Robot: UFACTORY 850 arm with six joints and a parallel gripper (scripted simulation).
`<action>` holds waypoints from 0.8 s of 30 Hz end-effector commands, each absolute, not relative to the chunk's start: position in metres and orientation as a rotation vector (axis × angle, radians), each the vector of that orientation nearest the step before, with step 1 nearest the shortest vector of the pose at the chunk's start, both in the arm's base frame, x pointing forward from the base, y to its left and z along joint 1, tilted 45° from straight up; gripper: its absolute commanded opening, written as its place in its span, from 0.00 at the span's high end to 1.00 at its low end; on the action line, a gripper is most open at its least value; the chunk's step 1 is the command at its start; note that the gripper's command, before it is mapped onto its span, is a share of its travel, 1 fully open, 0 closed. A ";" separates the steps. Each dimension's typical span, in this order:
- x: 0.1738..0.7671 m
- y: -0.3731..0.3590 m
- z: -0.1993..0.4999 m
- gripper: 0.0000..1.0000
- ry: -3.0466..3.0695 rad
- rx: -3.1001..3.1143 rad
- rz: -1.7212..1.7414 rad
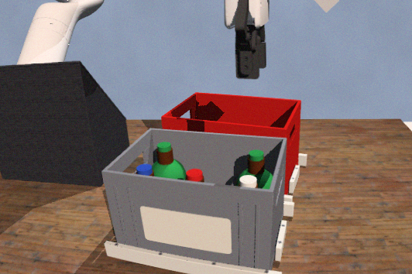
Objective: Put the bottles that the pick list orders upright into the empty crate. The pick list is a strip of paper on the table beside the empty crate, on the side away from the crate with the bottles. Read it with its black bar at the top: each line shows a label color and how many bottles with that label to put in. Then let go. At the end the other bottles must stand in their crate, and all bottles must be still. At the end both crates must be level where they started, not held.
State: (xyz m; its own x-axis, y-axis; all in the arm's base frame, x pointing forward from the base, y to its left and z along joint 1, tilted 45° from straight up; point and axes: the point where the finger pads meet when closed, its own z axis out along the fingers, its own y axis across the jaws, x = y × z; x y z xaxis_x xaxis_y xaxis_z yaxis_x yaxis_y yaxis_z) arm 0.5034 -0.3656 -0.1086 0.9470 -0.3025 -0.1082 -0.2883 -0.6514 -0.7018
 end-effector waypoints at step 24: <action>0.476 -0.338 -0.111 0.35 0.103 -2.356 -0.156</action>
